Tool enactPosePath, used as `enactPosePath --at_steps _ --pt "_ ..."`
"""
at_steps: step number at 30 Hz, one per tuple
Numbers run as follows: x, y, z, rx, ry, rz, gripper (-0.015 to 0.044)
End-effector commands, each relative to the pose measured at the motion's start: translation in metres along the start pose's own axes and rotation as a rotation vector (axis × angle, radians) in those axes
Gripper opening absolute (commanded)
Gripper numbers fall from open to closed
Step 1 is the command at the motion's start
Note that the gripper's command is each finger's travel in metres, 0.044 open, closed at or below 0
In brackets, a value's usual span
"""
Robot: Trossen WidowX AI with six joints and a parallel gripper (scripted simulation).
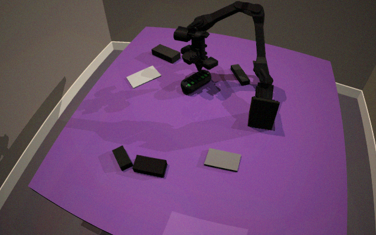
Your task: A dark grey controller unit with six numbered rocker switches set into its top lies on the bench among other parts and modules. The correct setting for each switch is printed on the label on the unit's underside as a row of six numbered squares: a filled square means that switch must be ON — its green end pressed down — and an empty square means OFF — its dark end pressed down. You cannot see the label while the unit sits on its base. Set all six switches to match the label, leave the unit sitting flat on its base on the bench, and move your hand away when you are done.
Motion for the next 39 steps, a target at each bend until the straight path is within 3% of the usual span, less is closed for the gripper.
enactPosePath --at_steps 1,8,39 --pt "-0.012 0.000 -0.003 0.012 0.002 -0.009 0.0000" --pt "-0.012 0.016 0.020 0.011 0.003 -0.009 0.0000" --pt "0.029 0.015 0.021 0.012 0.003 -0.008 0.0000"
Point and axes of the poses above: the point midway between the two fingers, 35 mm back from their tips, its own x axis out along the fingers, its own y axis across the jaws, z = x × y, the point moved 8 cm from there along -x, back along the fingers, and after that the axes turned 12 degrees about -x, right-handed, at the moved point
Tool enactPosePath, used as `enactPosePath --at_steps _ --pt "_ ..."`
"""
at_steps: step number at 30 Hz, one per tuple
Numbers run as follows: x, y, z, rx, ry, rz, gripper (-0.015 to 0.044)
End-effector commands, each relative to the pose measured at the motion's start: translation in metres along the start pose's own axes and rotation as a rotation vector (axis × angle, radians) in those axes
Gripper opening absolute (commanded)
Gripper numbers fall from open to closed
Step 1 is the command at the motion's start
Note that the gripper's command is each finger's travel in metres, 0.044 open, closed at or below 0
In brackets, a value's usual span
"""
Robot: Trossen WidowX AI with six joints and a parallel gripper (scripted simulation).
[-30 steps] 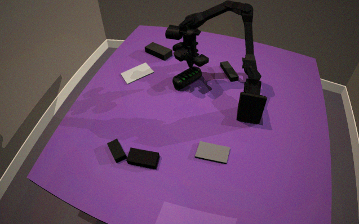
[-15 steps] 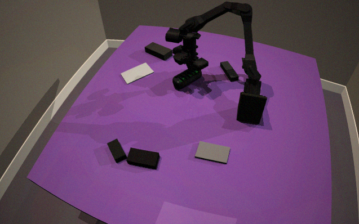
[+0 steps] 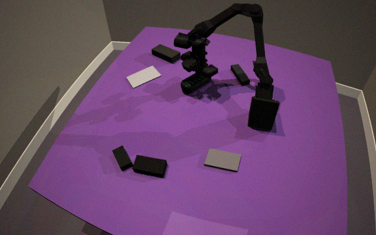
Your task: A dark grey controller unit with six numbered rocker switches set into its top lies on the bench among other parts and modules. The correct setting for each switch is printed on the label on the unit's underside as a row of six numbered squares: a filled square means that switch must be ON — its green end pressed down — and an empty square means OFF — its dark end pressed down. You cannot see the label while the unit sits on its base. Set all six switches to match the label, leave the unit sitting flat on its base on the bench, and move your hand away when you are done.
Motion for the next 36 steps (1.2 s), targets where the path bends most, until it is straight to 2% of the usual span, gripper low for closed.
enactPosePath --at_steps 1,30,36 --pt "0.007 0.001 0.001 -0.009 0.000 0.009 0.0000" --pt "0.010 0.001 0.001 -0.009 0.000 0.009 0.0000" --pt "-0.035 0.001 0.001 -0.009 -0.002 0.010 0.0000"
Point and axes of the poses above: the point midway between the two fingers, 35 mm back from their tips, its own x axis out along the fingers, its own y axis across the jaws, z = x × y, the point moved 8 cm from there along -x, back along the fingers, and after that the axes turned 12 degrees about -x, right-handed, at the moved point
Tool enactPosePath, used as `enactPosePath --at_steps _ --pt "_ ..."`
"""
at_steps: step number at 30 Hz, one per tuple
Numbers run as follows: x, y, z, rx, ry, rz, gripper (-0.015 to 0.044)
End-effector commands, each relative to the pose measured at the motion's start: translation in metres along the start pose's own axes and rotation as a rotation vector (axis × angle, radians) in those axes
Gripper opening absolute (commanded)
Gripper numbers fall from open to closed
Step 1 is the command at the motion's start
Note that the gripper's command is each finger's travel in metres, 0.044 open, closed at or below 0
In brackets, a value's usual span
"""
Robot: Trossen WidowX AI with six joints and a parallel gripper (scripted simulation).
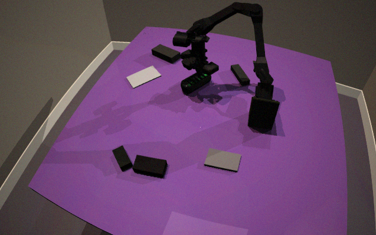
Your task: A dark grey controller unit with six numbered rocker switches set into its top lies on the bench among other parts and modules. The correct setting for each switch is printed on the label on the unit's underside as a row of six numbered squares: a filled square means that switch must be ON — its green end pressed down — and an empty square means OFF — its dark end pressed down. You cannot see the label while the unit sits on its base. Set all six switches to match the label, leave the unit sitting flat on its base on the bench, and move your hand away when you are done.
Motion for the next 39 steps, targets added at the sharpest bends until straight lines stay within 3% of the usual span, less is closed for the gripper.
enactPosePath --at_steps 1,6,13,39 --pt "-0.019 -0.001 -0.002 0.013 -0.002 -0.018 0.0000" --pt "-0.019 -0.005 0.002 0.013 -0.003 -0.018 0.0000" --pt "-0.020 -0.034 0.050 0.015 -0.005 -0.019 0.0000" --pt "0.016 -0.035 0.052 0.015 -0.004 -0.020 0.0000"
Point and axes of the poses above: the point midway between the two fingers, 35 mm back from their tips, its own x axis out along the fingers, its own y axis across the jaws, z = x × y, the point moved 8 cm from there along -x, back along the fingers, and after that the axes turned 12 degrees about -x, right-handed, at the moved point
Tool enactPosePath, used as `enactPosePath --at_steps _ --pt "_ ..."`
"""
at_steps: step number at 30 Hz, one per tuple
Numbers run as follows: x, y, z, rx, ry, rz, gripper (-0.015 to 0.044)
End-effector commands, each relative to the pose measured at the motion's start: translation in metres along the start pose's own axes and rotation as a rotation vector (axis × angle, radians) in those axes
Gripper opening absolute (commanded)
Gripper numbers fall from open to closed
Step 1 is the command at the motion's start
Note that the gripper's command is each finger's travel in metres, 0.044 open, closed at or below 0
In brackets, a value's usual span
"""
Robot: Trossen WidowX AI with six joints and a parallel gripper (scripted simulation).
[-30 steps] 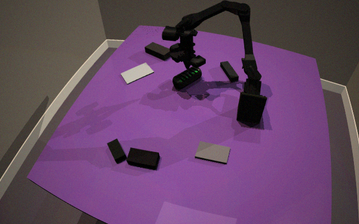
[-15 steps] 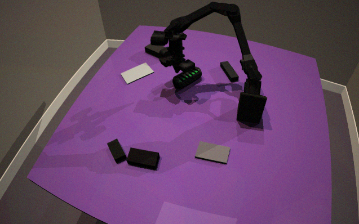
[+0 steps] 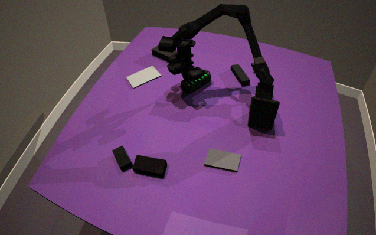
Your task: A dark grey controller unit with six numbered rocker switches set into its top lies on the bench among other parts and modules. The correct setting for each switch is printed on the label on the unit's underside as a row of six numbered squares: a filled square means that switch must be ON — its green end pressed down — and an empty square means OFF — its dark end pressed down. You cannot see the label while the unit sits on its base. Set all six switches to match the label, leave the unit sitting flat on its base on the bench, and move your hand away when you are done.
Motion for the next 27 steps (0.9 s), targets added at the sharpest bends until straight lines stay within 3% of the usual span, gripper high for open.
enactPosePath --at_steps 1,27 --pt "0.0082 0.0014 0.0005 -0.009 0.004 0.009 0.0000" --pt "0.0159 0.0016 0.0003 -0.010 0.005 0.008 0.0000"
Point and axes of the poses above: the point midway between the two fingers, 35 mm back from their tips, its own x axis out along the fingers, its own y axis across the jaws, z = x × y, the point moved 8 cm from there along -x, back along the fingers, and after that the axes turned 12 degrees about -x, right-handed, at the moved point
